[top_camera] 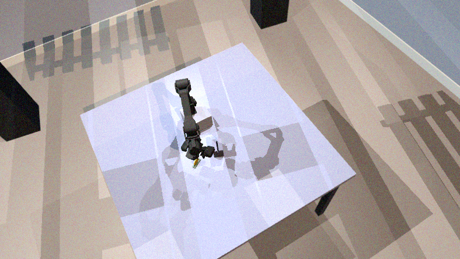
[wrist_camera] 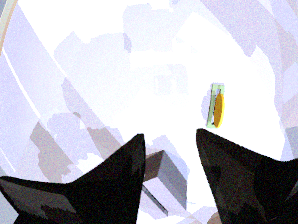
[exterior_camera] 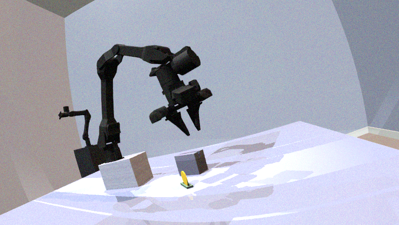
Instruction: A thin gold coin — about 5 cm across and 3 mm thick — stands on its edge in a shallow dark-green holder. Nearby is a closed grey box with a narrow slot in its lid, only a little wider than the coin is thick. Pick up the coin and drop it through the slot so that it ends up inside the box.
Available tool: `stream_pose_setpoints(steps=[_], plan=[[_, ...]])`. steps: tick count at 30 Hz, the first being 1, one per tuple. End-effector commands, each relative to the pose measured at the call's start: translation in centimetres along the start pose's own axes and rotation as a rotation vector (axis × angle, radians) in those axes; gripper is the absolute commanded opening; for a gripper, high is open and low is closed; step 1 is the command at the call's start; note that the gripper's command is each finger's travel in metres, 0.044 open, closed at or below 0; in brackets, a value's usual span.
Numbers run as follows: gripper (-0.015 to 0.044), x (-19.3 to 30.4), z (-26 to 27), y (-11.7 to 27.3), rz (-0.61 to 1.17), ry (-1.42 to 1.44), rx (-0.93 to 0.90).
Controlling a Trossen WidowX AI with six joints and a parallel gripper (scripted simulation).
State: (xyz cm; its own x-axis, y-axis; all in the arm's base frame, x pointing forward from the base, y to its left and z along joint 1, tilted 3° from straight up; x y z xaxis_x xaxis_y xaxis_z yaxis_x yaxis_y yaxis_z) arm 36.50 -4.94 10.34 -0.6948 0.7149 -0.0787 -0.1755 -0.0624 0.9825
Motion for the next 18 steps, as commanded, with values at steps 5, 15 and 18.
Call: stream_pose_setpoints(steps=[5,15,18], plan=[[0.0161,1.1,-5.8,-2.2,0.072,-0.126,0.187],[0.0161,1.5,-6.3,-5.6,0.072,-0.126,0.187],[0.0161,1.5,-6.3,-5.6,0.072,-0.126,0.187]])
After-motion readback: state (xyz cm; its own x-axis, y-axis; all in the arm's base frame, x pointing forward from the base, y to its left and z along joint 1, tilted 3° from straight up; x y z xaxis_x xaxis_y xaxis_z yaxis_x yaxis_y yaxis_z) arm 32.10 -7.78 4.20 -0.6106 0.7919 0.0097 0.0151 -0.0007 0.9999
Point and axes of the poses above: the point midway between the two fingers, 35 mm back from their tips, its own y axis back along the fingers, its own z axis across the jaws, x = y × z, the point moved 3 cm from there along y, back along the fingers, and after that the axes turned 3 degrees about -y, right-handed, at the moved point
